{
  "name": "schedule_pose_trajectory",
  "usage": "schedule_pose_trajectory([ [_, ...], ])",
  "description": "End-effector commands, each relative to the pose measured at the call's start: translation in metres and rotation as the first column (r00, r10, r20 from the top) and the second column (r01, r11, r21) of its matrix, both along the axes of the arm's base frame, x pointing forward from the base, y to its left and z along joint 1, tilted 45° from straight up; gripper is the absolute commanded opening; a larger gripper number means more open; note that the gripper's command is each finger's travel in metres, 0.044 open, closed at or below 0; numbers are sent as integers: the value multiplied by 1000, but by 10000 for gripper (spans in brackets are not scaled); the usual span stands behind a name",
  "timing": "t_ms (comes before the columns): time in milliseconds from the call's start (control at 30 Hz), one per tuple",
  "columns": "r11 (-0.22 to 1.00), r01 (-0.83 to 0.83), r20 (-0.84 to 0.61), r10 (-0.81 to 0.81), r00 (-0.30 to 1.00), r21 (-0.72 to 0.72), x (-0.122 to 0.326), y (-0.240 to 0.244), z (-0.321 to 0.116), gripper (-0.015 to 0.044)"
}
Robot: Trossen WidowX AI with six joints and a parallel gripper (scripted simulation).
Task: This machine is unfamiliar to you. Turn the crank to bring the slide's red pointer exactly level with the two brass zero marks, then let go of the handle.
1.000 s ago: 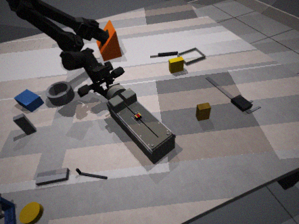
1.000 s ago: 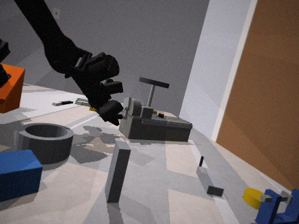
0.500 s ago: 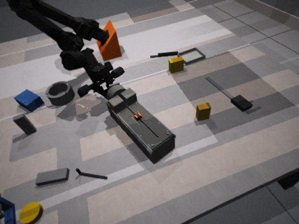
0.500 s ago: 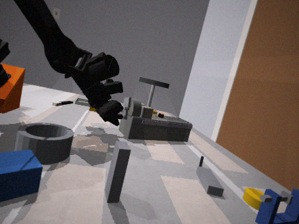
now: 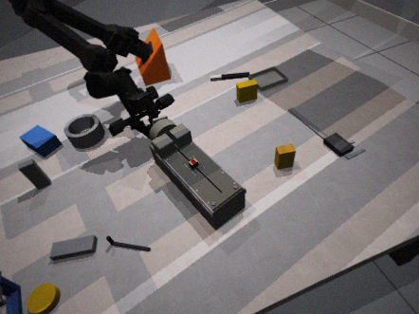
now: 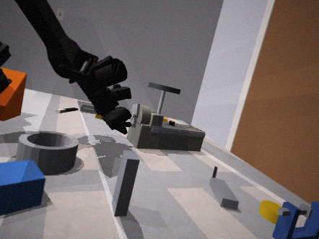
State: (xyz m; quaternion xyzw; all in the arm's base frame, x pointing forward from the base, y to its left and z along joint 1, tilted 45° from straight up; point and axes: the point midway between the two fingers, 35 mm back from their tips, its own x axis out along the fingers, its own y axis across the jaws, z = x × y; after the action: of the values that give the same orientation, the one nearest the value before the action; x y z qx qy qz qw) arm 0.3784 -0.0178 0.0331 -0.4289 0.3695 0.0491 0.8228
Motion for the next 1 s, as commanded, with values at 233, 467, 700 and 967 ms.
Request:
schedule_pose_trajectory([
  [233, 1000, 0, 0, 0, 1000, 0, 0, 0, 0, 210],
  [467, 1000, 0, 0, 0, 1000, 0, 0, 0, 0, 394],
  [700, 1000, 0, -1, 0, 1000, 2, -1, 14, 13, 440],
  [967, 1000, 0, -2, 0, 1000, 4, -4, 37, 36, 440],
])
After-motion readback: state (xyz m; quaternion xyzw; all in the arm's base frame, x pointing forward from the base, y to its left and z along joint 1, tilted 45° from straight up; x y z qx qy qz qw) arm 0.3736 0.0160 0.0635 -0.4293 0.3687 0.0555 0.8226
